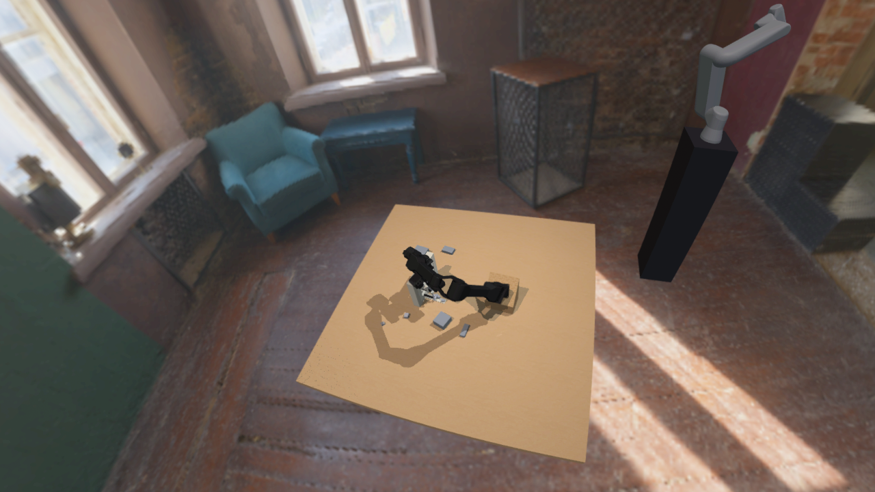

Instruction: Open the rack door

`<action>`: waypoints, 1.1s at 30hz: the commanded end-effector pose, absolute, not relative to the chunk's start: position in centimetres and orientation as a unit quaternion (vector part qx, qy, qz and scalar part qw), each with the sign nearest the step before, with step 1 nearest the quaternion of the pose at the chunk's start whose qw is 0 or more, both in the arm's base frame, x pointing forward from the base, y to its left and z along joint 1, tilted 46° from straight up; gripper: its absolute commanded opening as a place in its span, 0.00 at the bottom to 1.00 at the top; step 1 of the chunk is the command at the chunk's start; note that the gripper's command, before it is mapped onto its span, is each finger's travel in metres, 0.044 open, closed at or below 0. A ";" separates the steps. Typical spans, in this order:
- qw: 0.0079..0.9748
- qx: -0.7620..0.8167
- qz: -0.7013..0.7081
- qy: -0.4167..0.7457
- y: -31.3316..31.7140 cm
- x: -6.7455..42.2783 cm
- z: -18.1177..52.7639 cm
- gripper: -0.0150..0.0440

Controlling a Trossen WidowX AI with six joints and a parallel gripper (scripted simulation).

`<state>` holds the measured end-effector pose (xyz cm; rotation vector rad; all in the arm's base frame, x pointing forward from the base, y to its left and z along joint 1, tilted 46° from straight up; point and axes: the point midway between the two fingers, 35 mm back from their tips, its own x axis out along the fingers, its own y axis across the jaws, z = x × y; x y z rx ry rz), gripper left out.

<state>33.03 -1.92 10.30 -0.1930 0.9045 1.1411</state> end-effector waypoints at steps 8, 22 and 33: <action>0.691 -0.283 0.612 0.259 -1.9 33.0 10.2 0.28; 0.656 -0.357 0.637 0.190 -1.9 33.0 10.2 0.28; 0.656 -0.357 0.637 0.190 -1.9 33.0 10.2 0.74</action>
